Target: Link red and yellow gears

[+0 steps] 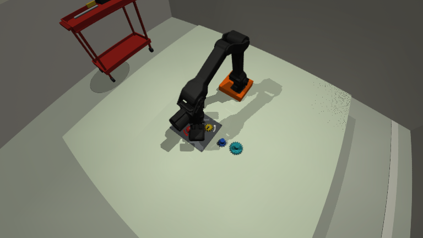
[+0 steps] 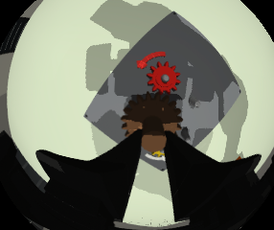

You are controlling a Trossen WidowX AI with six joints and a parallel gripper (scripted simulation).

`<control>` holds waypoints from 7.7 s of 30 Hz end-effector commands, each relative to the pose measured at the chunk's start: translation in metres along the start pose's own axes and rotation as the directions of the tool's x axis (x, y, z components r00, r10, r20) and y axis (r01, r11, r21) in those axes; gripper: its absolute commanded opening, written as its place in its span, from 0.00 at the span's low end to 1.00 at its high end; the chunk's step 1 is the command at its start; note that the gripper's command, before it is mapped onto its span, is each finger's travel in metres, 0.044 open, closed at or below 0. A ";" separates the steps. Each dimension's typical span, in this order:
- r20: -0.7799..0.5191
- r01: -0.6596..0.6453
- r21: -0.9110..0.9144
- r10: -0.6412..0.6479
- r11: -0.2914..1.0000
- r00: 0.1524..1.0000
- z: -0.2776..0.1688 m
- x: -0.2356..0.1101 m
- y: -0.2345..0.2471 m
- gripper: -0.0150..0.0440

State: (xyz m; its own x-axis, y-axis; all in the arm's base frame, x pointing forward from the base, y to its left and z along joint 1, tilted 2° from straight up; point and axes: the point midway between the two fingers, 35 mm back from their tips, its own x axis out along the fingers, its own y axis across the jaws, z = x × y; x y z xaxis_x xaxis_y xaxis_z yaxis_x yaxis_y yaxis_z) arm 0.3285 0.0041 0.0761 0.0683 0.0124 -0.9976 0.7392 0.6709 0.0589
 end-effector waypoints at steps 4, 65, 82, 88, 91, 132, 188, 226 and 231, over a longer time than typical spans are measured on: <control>-0.005 0.001 0.090 0.000 0.996 1.000 -0.001 0.011 0.000 0.25; -0.005 0.001 0.108 0.000 0.994 1.000 -0.001 0.002 0.000 0.49; -0.003 0.000 0.102 0.000 0.995 1.000 -0.003 -0.068 -0.003 0.98; -0.003 0.000 0.102 0.000 0.995 1.000 -0.003 -0.068 -0.003 1.00; -0.003 0.000 0.102 0.000 0.995 1.000 -0.003 -0.068 -0.003 1.00; -0.004 -0.017 0.082 0.017 0.997 1.000 -0.055 -0.076 0.033 1.00; -0.030 -0.003 0.104 0.006 0.995 1.000 -0.283 -0.113 0.059 1.00; -0.030 -0.003 0.104 0.006 0.995 1.000 -0.283 -0.113 0.059 1.00; -0.030 -0.003 0.104 0.006 0.995 1.000 -0.283 -0.113 0.059 1.00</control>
State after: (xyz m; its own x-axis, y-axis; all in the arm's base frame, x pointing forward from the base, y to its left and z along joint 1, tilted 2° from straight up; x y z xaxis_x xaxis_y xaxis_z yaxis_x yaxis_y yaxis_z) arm 0.1750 0.2530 0.1818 0.0517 0.0401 -0.9979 0.8007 0.5955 0.0654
